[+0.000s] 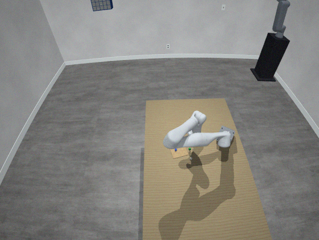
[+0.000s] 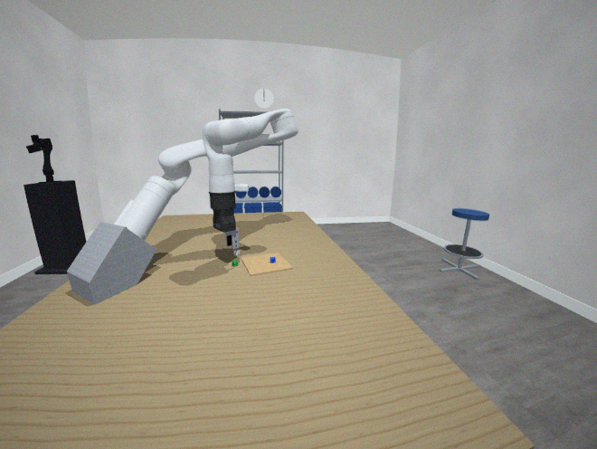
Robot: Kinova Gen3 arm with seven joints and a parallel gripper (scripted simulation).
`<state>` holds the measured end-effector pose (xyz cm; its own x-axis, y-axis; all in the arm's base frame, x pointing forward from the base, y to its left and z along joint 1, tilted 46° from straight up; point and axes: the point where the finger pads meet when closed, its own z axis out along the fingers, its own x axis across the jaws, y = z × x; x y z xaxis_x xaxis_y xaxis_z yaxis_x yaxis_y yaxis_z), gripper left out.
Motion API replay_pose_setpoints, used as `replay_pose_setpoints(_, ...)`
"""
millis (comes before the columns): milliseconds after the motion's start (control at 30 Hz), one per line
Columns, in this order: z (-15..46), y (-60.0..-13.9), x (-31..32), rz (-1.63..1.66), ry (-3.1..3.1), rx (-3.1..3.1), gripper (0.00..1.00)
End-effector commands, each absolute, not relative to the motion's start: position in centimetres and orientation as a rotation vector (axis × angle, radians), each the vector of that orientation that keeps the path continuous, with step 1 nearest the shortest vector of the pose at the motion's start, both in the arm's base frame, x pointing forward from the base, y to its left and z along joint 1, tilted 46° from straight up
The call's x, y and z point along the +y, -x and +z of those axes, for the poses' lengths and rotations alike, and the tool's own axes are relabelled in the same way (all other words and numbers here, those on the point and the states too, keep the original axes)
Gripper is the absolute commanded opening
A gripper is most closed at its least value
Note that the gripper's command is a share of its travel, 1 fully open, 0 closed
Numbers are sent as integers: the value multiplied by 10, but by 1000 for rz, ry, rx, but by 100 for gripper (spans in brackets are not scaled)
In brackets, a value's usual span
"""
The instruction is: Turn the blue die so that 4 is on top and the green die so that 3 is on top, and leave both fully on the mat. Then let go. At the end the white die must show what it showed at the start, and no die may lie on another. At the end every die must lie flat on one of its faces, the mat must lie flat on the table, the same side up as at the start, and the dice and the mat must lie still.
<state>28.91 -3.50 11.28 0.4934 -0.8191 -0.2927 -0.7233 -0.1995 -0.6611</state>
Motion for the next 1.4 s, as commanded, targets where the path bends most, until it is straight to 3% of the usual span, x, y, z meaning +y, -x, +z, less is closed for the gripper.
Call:
replay_pose_setpoints(0,111,-290,-33,-151,1964,1270,64)
replay_pose_setpoints(1367,83,-310,-11,-118,1973,1261,64)
